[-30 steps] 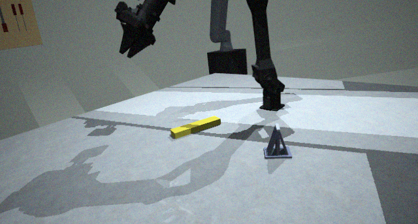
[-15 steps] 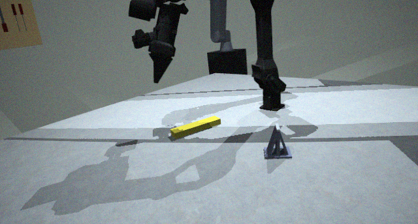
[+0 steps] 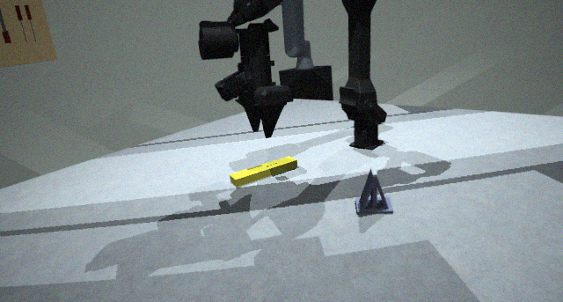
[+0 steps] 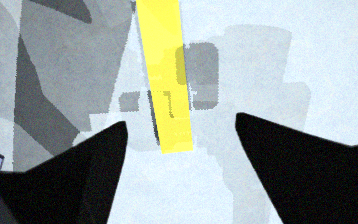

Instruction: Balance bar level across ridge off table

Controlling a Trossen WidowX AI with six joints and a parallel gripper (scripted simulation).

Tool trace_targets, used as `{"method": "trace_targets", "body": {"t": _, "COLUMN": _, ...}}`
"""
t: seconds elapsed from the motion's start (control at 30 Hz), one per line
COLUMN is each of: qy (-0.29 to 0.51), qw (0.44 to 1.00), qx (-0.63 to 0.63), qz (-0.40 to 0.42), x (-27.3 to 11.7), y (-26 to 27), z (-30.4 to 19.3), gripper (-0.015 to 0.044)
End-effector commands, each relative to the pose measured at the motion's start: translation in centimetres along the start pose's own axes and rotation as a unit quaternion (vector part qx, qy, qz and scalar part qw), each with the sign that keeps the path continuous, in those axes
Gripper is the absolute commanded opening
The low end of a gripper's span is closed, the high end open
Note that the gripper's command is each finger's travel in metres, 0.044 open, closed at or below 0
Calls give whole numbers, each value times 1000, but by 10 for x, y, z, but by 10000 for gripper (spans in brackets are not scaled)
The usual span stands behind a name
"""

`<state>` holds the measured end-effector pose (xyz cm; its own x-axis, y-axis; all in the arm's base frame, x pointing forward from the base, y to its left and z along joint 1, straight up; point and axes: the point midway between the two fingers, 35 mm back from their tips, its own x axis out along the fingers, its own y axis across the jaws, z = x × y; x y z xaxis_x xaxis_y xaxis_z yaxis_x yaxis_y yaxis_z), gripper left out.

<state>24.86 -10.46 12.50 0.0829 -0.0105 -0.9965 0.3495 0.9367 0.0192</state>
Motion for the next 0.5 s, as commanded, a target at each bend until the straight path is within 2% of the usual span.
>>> {"method": "trace_targets", "body": {"t": 0.0, "qy": 28, "qw": 999, "qx": -30, "qz": -8, "x": 6, "y": 6, "z": -18, "gripper": 315}}
{"method": "trace_targets", "body": {"t": 0.17, "qy": 29, "qw": 999, "qx": -31, "qz": -9, "x": 10, "y": 7, "z": -19, "gripper": 315}}
{"method": "trace_targets", "body": {"t": 0.47, "qy": 29, "qw": 999, "qx": -31, "qz": -9, "x": 52, "y": 6, "z": -22, "gripper": 315}}
